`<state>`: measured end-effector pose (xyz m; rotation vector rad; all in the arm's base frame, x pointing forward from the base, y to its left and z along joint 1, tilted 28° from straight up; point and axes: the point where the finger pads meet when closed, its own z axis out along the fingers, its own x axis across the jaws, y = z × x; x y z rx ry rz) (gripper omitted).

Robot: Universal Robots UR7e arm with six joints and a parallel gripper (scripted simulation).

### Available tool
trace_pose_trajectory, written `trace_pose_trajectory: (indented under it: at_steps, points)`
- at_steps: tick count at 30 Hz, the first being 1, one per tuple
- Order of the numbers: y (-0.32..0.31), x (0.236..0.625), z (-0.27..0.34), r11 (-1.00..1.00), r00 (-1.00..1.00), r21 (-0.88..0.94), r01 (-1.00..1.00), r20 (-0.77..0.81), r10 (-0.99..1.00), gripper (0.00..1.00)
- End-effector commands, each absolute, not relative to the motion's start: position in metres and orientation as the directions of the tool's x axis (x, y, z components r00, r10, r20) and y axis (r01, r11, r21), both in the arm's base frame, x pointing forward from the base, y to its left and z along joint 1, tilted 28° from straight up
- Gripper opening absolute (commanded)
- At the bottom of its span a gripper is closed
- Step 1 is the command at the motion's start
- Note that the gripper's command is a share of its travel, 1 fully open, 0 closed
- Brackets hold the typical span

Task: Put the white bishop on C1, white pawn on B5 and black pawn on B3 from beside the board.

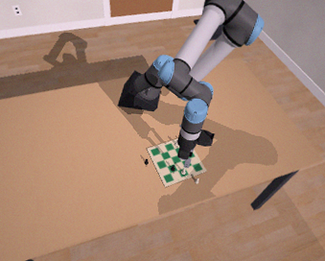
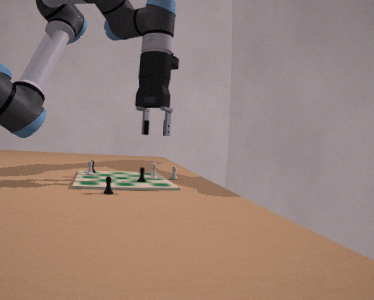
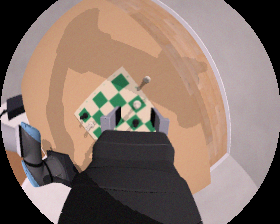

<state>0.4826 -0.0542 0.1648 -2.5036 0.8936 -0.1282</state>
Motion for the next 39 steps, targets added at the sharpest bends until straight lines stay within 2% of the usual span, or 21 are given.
trace_pose_trajectory:
  at_steps: [1, 9, 24, 35, 39]
  points:
    - [-0.052, 0.484, 0.166, -0.723, 0.827, -0.469, -0.507, -0.030, -0.561, 1.00]
    - [-0.048, 0.485, 0.168, -0.793, 0.889, -0.469, -0.390, 0.034, -0.457, 1.00]
    - [-0.037, 0.487, 0.172, -0.912, 0.970, -0.409, 0.025, 0.229, -0.076, 1.00]
    - [-0.030, 0.490, 0.173, -0.842, 0.845, -0.253, 0.477, 0.394, 0.361, 1.00]
    - [-0.029, 0.491, 0.173, -0.803, 0.796, -0.214, 0.556, 0.416, 0.440, 1.00]
